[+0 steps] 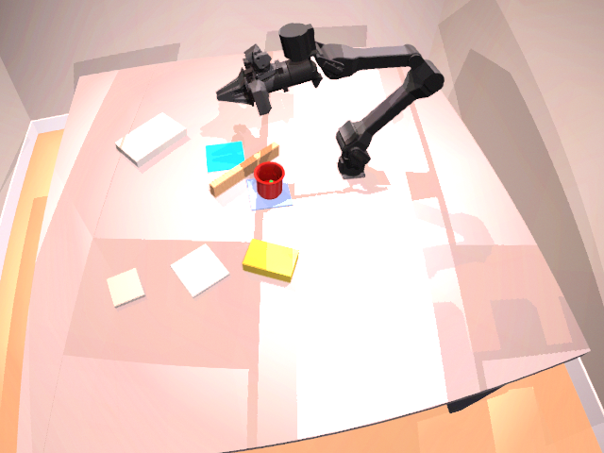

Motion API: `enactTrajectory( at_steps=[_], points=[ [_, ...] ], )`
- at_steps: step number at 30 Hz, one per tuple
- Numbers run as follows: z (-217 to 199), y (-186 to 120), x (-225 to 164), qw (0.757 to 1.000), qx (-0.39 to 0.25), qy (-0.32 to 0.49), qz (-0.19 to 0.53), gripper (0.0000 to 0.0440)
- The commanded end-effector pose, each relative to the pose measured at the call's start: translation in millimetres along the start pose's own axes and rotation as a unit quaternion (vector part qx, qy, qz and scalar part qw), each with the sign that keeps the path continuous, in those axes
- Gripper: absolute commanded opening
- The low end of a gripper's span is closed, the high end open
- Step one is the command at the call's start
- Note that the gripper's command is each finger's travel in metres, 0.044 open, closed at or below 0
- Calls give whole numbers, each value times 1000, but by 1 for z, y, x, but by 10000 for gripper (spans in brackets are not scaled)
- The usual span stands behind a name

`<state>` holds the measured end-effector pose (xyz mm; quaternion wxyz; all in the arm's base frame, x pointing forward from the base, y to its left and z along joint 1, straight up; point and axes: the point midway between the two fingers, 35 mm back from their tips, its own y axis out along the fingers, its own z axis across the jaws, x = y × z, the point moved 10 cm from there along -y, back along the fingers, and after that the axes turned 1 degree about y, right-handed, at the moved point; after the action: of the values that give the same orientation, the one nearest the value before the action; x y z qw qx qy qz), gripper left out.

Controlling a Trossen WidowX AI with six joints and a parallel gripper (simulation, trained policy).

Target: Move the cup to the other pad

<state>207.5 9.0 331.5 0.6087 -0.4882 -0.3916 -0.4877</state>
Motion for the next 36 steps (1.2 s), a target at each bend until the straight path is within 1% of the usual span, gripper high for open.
enactTrajectory(
  at_steps=[1, 10, 18, 27, 36],
  points=[
    [3, 2, 3, 1000, 0, 18, 20, 99],
    [11, 2, 11, 994, -2, 73, 76, 111],
    [18, 3, 17, 984, -11, 124, 128, 119],
    [25, 5, 21, 965, -31, 180, 189, 125],
    [32, 8, 22, 939, -60, 228, 249, 129]
  ],
)
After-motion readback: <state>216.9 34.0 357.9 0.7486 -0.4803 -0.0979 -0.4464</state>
